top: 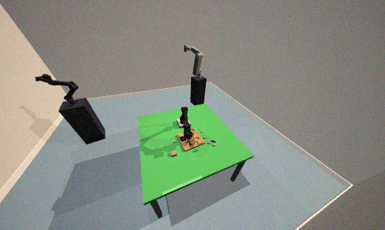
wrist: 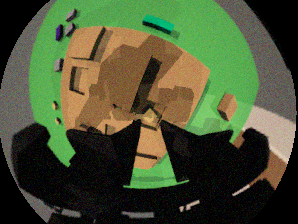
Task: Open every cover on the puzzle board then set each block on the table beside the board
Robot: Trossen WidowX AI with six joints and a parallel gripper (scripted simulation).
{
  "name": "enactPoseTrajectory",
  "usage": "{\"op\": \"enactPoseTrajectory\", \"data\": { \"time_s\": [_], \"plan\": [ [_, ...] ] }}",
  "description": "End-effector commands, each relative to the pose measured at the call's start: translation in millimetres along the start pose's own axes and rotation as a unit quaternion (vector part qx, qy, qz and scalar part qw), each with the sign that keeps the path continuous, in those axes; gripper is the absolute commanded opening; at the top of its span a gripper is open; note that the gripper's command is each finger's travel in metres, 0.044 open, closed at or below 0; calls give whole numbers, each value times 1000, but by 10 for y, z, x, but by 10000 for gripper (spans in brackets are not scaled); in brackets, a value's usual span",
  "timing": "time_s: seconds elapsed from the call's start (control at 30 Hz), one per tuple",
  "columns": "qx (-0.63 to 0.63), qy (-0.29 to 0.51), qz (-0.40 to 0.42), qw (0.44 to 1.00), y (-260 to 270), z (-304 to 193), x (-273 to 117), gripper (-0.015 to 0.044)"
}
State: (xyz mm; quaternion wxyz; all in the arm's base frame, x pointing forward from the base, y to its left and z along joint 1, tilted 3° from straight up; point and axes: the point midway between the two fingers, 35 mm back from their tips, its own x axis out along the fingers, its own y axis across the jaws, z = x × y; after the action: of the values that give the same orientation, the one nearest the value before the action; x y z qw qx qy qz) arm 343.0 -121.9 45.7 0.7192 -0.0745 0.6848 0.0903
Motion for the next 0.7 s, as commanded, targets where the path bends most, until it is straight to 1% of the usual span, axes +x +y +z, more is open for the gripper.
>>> {"op": "enactPoseTrajectory", "data": {
  "time_s": [0.0, 0.33, 0.67],
  "plan": [
    [57, -4, -2, 998, -6, 13, -89, 144],
    [204, -5, -1, 979, -5, 11, -234, 144],
    [347, -5, 0, 938, -1, 2, -380, 144]
  ]
}}
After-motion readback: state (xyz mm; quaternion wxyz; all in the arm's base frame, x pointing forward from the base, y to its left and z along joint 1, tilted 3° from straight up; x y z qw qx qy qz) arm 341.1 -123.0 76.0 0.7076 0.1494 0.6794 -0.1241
